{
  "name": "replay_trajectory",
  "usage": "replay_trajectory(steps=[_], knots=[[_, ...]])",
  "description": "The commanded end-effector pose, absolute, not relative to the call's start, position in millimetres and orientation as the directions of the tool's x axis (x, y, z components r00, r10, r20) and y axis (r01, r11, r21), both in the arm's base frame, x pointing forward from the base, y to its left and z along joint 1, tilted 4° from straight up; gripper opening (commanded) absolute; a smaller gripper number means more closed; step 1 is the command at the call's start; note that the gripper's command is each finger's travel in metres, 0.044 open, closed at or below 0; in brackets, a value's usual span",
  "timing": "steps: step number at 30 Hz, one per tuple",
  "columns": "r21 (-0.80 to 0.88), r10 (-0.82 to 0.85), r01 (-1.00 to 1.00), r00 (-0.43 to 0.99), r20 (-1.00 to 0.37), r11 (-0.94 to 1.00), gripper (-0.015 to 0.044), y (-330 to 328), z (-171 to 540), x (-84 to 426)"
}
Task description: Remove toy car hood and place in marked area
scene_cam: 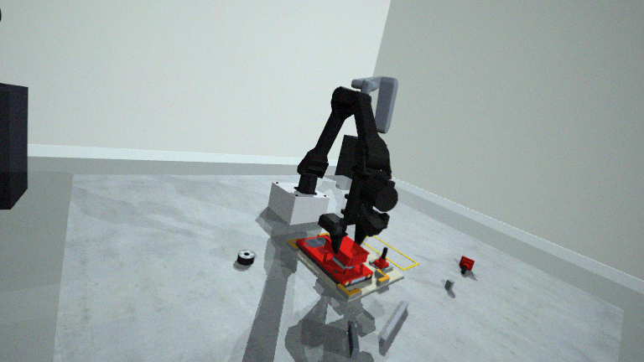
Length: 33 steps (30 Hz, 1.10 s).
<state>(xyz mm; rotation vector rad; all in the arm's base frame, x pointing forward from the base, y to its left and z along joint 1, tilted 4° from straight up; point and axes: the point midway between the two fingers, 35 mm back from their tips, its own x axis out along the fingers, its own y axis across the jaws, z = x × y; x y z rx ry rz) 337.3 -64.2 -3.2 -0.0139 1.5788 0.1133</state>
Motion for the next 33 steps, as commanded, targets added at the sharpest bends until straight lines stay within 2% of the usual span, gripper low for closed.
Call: replay_trajectory(steps=[1,7,13,33], knots=[[0.059,0.060,-0.085,0.000,-0.998,0.995,0.0000,-65.6,10.7,340.3],[0.059,0.060,-0.085,0.001,-0.998,0.995,0.0000,-67.3,42.7,339.9],[0.061,0.061,-0.079,-0.003,-0.998,0.995,0.0000,-63.2,36.3,340.1],[0.065,0.065,-0.082,0.000,-0.998,0.995,0.0000,44.3,46.8,336.7]])
